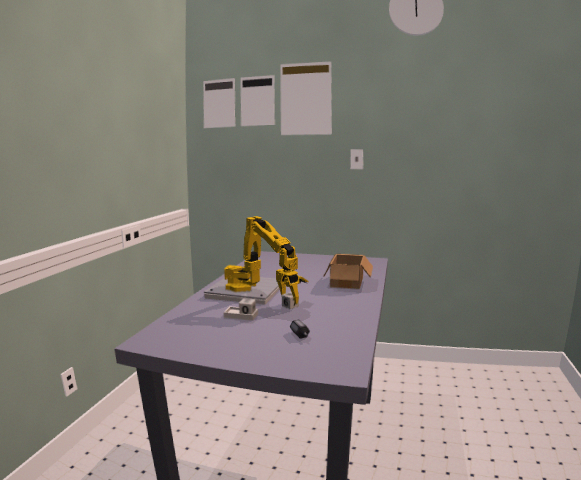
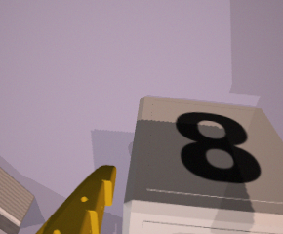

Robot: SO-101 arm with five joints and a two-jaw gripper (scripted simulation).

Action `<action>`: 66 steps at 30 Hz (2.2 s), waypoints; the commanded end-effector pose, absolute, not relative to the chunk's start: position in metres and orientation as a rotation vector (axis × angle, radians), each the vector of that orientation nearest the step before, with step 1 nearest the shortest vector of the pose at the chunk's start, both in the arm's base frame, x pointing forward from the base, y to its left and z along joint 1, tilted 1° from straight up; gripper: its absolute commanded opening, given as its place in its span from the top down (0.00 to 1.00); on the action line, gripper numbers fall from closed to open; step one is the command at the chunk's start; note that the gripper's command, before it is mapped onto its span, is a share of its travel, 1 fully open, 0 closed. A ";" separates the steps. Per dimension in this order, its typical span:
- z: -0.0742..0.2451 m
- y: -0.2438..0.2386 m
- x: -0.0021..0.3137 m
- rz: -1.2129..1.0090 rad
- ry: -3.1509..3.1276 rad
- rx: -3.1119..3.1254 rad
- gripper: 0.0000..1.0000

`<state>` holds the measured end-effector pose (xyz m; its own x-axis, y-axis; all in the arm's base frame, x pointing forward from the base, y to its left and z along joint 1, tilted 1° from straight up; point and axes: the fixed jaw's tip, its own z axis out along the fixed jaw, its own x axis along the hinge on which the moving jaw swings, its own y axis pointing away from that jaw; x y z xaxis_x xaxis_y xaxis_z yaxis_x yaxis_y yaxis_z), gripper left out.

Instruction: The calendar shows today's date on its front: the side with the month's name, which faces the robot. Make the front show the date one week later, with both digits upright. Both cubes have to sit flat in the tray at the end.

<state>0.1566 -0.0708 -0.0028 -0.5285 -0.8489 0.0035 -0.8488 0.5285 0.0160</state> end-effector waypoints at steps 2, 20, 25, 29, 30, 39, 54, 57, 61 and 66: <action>-0.004 -0.072 0.157 -0.031 -2.731 1.523 0.70; -0.005 -0.073 0.159 -0.031 -2.731 1.523 0.73; -0.005 -0.073 0.159 -0.031 -2.731 1.523 0.73; -0.005 -0.073 0.159 -0.031 -2.731 1.523 0.74; -0.005 -0.073 0.159 -0.031 -2.731 1.523 0.74; -0.005 -0.073 0.159 -0.031 -2.731 1.523 0.85; -0.005 -0.073 0.159 -0.031 -2.731 1.523 1.00; -0.005 -0.073 0.159 -0.031 -2.731 1.523 1.00; -0.004 -0.073 0.159 -0.031 -2.731 1.523 1.00; 0.000 -0.074 0.159 -0.031 -2.731 1.523 1.00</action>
<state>0.1594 -0.0725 -0.0022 -0.5287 -0.8488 0.0035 -0.8487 0.5287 0.0155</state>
